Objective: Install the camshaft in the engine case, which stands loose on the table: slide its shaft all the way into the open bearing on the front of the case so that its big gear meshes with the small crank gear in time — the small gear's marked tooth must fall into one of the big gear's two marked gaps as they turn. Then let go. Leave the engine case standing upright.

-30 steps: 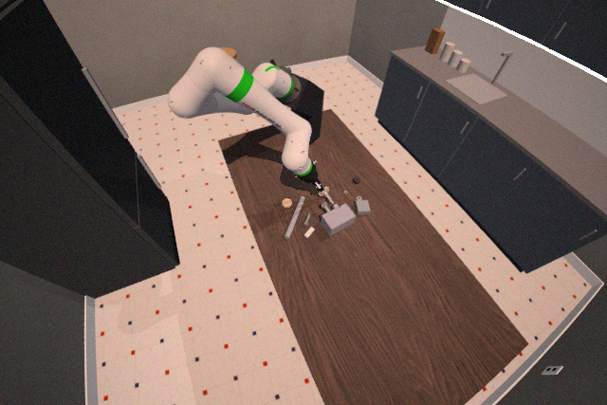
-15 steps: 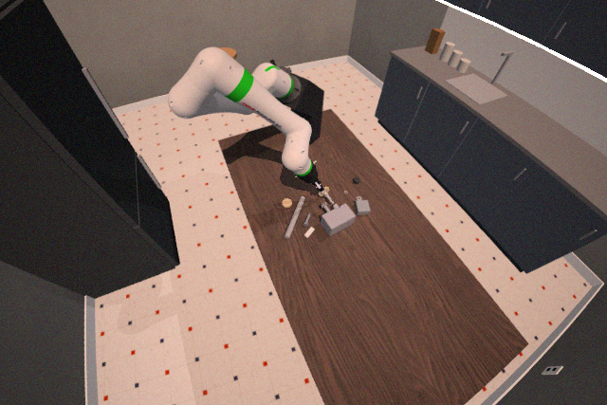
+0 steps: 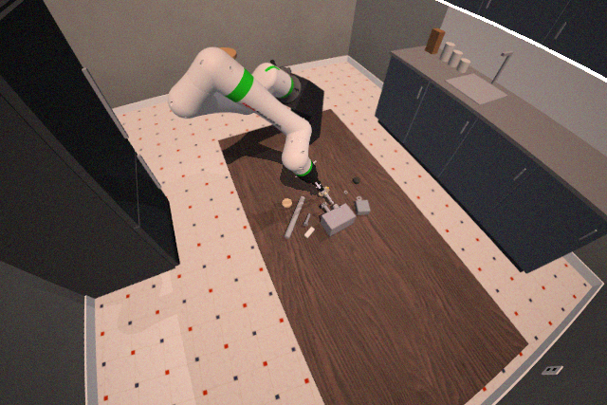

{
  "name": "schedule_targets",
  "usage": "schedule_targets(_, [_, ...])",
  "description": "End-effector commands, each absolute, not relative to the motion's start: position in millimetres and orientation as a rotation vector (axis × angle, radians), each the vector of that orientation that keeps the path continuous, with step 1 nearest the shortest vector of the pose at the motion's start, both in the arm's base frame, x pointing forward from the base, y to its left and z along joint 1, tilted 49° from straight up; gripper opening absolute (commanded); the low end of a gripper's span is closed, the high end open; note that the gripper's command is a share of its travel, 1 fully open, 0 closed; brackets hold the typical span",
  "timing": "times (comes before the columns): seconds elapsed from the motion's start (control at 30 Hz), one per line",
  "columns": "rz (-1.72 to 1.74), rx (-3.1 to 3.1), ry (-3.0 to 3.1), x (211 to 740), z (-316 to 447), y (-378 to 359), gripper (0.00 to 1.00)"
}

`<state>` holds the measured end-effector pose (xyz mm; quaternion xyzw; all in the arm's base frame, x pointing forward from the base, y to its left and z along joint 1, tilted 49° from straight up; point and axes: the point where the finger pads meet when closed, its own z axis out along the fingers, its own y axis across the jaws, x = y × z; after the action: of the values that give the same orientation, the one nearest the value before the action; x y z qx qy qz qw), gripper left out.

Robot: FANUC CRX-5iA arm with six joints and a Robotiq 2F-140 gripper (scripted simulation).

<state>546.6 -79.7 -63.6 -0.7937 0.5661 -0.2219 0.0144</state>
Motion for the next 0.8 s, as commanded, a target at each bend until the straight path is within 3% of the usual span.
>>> schedule_targets(0.0, [-0.692,-2.471,1.761,547.0,-63.2,-79.1,0.14])
schedule_targets(0.77, [-0.692,-2.471,1.761,549.7,-62.4,-78.1,0.14])
